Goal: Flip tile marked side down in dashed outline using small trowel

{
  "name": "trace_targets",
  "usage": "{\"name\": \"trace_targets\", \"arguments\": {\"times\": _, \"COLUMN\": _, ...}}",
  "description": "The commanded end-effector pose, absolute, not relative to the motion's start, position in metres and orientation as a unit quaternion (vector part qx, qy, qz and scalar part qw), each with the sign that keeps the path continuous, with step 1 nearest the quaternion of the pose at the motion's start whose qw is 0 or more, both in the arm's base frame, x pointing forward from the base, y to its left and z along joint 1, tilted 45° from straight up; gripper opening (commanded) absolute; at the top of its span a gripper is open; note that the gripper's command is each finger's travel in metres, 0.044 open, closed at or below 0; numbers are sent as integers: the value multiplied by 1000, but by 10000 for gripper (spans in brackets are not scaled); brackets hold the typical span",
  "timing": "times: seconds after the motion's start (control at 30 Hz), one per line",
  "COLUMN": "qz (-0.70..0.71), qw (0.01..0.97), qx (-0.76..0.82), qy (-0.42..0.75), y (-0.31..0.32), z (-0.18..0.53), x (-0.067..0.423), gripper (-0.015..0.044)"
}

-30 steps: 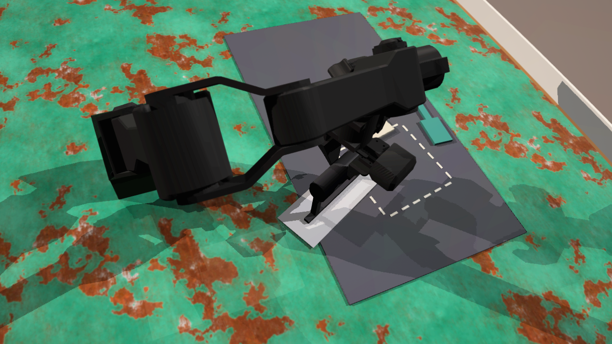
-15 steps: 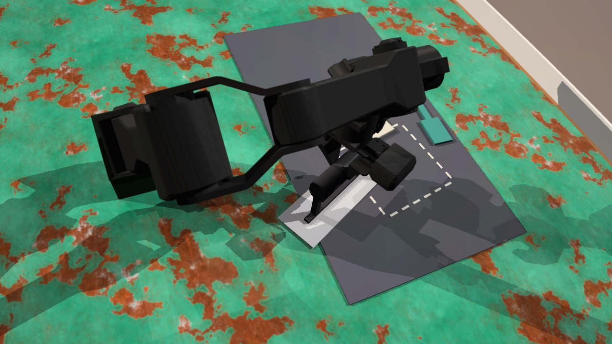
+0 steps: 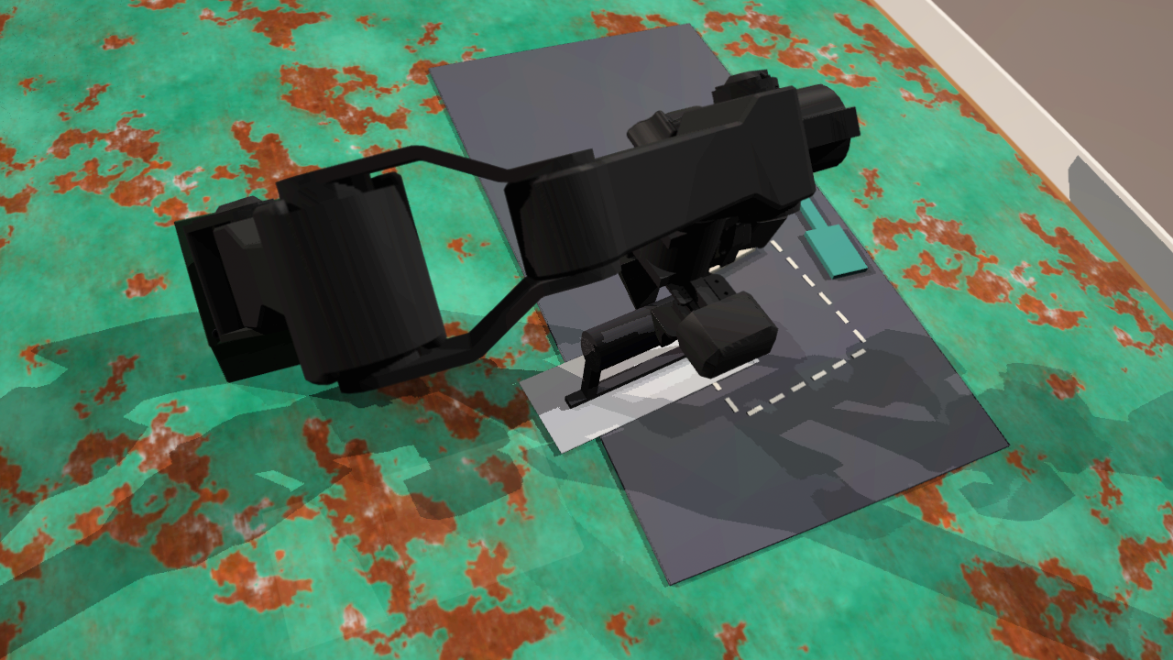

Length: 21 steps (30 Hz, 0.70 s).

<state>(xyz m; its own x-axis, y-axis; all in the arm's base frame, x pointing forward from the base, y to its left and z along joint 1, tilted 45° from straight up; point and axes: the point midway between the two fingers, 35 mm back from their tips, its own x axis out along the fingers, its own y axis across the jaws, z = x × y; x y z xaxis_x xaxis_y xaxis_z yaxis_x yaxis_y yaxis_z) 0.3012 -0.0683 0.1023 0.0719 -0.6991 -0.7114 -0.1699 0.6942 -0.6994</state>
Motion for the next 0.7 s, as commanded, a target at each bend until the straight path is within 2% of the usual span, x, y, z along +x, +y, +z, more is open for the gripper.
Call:
{"name": "trace_targets", "arguments": {"times": 0.0, "qz": -241, "qw": 669, "qx": -295, "qy": 638, "y": -70, "z": 102, "x": 301, "gripper": 130}}
{"name": "trace_targets", "arguments": {"times": 0.67, "qz": -418, "qw": 726, "qx": -86, "qy": 539, "y": -70, "z": 102, "x": 301, "gripper": 130}}
